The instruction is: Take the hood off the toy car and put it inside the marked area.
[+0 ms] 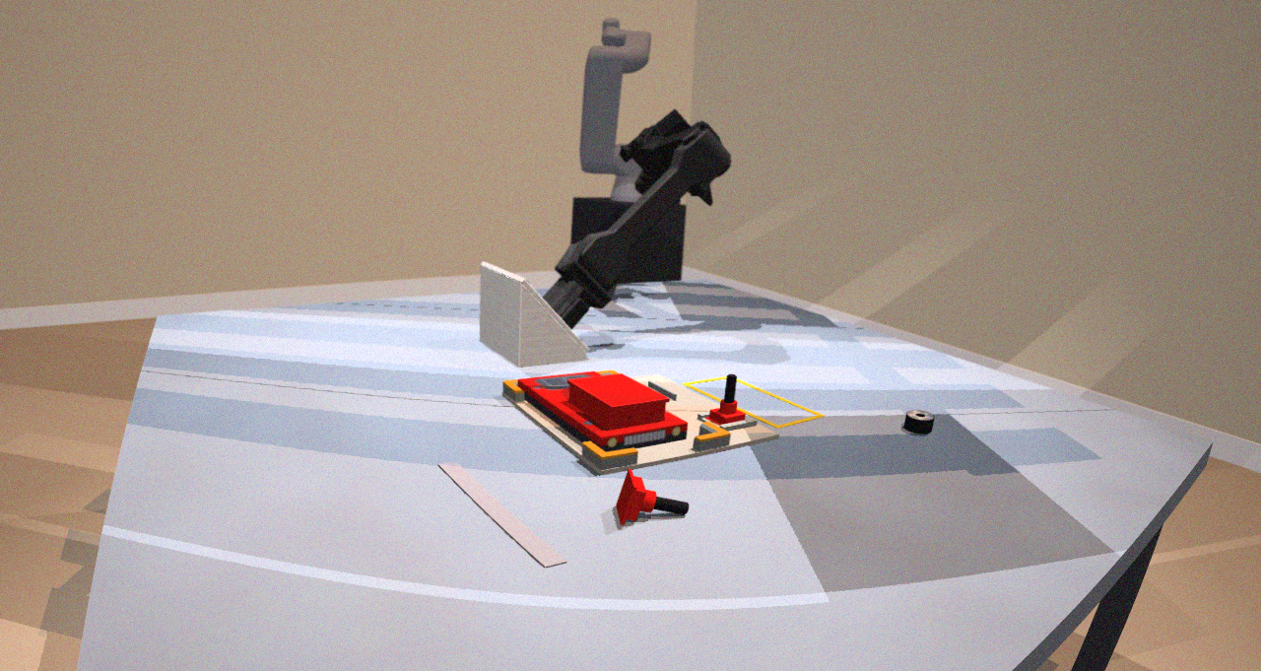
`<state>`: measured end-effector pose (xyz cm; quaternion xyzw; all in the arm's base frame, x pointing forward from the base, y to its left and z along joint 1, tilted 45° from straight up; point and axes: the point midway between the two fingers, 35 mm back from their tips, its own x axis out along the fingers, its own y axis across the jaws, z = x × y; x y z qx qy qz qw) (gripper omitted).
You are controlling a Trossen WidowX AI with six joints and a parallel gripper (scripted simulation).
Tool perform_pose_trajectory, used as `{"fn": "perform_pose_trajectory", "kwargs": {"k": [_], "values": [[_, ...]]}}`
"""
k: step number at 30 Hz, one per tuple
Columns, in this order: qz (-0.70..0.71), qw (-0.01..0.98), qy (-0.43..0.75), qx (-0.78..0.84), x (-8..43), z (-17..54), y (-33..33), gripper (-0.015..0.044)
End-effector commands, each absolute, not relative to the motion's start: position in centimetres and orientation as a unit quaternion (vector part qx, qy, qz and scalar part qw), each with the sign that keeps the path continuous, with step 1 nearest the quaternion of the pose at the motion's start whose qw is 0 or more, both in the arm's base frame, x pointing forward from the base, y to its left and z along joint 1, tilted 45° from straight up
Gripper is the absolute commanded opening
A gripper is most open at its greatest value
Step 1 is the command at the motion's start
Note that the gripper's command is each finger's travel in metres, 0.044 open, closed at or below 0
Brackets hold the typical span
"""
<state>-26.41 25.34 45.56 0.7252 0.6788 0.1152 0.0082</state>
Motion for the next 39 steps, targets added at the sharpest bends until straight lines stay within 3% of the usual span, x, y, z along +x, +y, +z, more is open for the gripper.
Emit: {"fn": "perform_pose_trajectory", "kwargs": {"k": [1, 39], "values": [[0.149, 0.039, 0.657, 0.738, -24.8, 45.9, 27.5, 0.044], [0.348, 0.391, 0.391, 0.757, -2.8, 47.9, 40.1, 0.044]]}}
